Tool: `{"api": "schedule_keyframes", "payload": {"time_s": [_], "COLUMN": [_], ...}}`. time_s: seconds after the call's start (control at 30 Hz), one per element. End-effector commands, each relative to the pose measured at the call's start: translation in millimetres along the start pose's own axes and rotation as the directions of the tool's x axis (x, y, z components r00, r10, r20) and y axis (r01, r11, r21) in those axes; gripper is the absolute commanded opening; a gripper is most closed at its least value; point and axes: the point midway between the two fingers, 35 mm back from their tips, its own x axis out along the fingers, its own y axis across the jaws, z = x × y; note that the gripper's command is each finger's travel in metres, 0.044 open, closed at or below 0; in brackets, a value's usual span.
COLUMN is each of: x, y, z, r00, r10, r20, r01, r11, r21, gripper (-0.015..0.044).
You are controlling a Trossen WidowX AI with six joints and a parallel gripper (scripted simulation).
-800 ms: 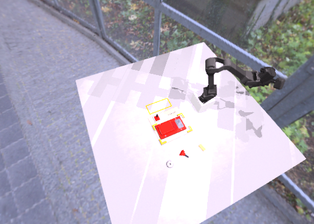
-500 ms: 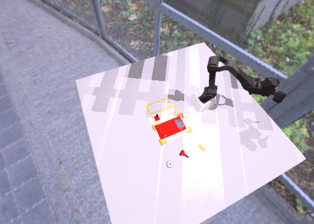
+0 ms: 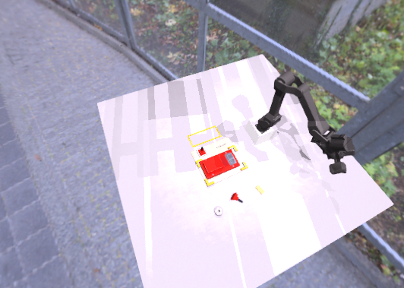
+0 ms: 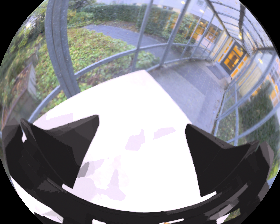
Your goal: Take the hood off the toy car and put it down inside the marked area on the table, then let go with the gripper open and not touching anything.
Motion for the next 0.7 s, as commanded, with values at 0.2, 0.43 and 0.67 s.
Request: {"api": "schedule_keyframes", "payload": {"time_s": [0.2, 0.43, 0.67], "x": [-49.8, -113.9, -192.8], "y": [-117.6, -170.0, -188.2], "z": [-92.1, -175.6, -260.9], "r00": [0.934, 0.822, 0.698], "r10": [-0.237, -0.298, -0.247], "r20": [-0.267, -0.485, -0.673], "r01": [0.328, 0.556, 0.716], "r11": [0.866, 0.603, 0.218], "r21": [0.378, 0.572, 0.663], "gripper": [0.0440, 0.0440, 0.0440]}}
